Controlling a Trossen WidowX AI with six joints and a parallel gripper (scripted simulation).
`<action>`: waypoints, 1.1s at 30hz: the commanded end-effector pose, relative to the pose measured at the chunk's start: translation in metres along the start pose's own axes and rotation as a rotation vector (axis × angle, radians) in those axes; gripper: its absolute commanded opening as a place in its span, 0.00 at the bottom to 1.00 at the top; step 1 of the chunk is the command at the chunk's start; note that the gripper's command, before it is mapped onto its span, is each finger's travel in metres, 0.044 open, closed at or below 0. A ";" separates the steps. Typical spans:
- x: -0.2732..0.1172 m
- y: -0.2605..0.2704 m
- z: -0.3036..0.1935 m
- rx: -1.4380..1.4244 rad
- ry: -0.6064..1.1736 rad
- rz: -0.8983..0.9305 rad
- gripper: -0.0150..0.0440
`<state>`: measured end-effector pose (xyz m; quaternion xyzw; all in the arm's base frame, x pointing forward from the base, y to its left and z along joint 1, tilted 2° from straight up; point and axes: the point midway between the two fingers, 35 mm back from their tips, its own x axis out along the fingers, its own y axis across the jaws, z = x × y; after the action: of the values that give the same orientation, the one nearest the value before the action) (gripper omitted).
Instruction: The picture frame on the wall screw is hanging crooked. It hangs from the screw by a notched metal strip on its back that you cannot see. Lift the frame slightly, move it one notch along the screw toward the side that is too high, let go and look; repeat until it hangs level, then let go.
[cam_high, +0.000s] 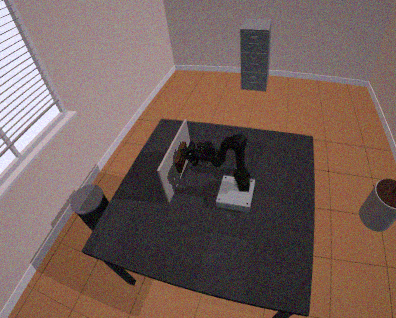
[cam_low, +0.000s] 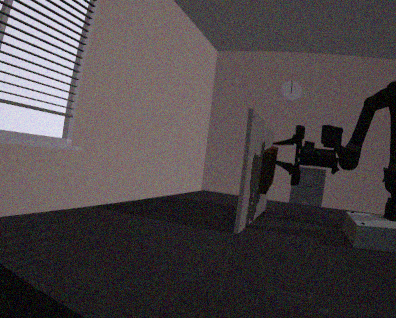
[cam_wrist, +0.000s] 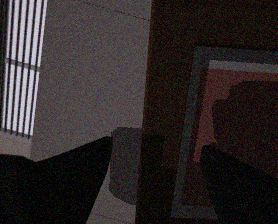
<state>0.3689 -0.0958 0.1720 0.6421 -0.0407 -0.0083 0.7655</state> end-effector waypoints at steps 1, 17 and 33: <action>0.000 -0.002 0.001 -0.004 -0.003 -0.003 0.69; 0.001 -0.002 0.001 -0.004 -0.003 -0.003 0.69; 0.001 -0.002 0.001 -0.004 -0.003 -0.003 0.38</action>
<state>0.3692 -0.0964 0.1711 0.6420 -0.0411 -0.0088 0.7655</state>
